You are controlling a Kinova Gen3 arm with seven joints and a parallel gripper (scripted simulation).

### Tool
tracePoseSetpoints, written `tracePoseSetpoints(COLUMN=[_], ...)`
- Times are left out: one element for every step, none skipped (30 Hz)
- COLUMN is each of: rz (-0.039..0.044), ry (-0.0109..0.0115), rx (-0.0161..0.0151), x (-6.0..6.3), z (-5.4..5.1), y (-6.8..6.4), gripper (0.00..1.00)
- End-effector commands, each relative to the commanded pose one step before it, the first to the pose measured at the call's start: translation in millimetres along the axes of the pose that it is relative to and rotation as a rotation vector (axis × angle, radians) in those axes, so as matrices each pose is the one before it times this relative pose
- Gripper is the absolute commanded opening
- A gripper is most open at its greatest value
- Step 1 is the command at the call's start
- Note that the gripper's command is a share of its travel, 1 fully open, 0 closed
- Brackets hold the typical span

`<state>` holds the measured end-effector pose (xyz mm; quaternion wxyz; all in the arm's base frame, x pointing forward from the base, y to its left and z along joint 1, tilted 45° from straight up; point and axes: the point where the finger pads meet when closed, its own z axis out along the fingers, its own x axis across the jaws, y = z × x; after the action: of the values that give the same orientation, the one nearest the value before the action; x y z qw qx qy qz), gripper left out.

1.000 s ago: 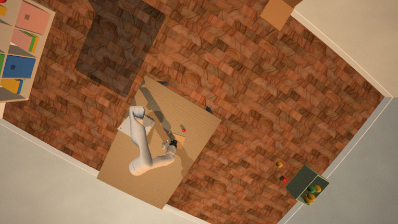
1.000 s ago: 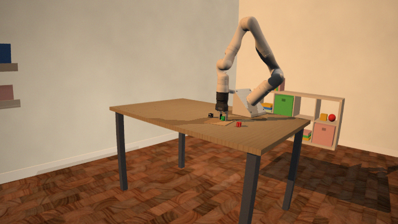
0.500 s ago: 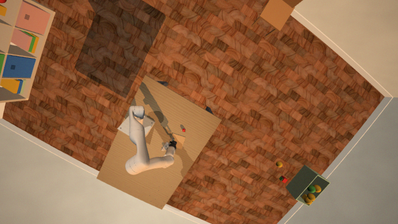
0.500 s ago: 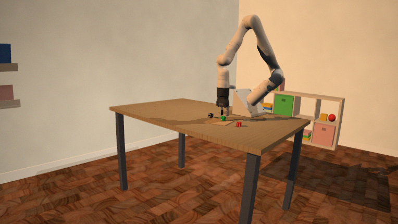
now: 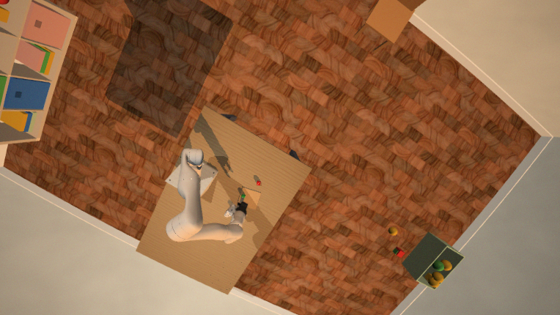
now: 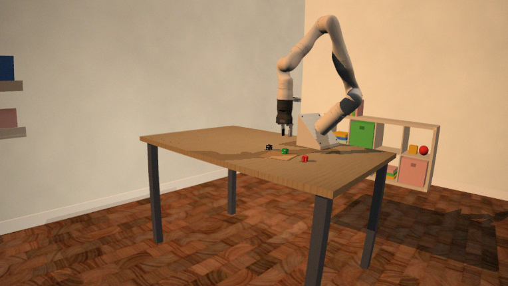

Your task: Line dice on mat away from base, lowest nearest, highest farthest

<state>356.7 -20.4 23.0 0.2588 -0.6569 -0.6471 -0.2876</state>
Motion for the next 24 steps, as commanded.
tracePoseSetpoints(rz=[0.00155,0.00000,0.00000,0.00000,0.00000,0.00000,0.00000,0.00000,0.00000,0.00000,0.00000,0.00000,0.00000,0.00000,0.00000,0.00000,0.00000,0.00000,0.00000,0.00000,0.00000,0.00000,0.00000,-0.00005], ry=[-0.00574,0.00000,0.00000,0.00000,0.00000,0.00000,0.00000,0.00000,0.00000,0.00000,0.00000,0.00000,0.00000,0.00000,0.00000,0.00000,0.00000,0.00000,0.00000,0.00000,0.00000,0.00000,0.00000,0.00000], rx=[-0.00717,0.00000,0.00000,0.00000,0.00000,0.00000,0.00000,0.00000,0.00000,0.00000,0.00000,0.00000,0.00000,0.00000,0.00000,0.00000,0.00000,0.00000,0.00000,0.00000,0.00000,0.00000,0.00000,0.00001], x=[-1.77,0.00,0.00,0.00,0.00,0.00,0.00,0.00,0.00,0.00,0.00,0.00,0.00,0.00,0.00,0.00,0.00,0.00,0.00,0.00,0.00,0.00,0.00,0.00], z=[-4.67,-0.20,-0.03,0.00,0.00,0.00,0.00,0.00,0.00,0.00,0.00,0.00,0.00,0.00,0.00,0.00,0.00,0.00,0.00,0.00,0.00,0.00,0.00,0.00], y=[1.34,0.00,0.00,0.00,0.00,0.00,0.00,0.00,0.00,0.00,0.00,0.00,0.00,0.00,0.00,0.00,0.00,0.00,0.00,0.00,0.00,0.00,0.00,0.00], gripper=[0.79,0.79,0.79,1.00,1.00,1.00,1.00,1.00,1.00,1.00,1.00,1.00,1.00,1.00,1.00,1.00,1.00,1.00,1.00,1.00,1.00,1.00,1.00,1.00])
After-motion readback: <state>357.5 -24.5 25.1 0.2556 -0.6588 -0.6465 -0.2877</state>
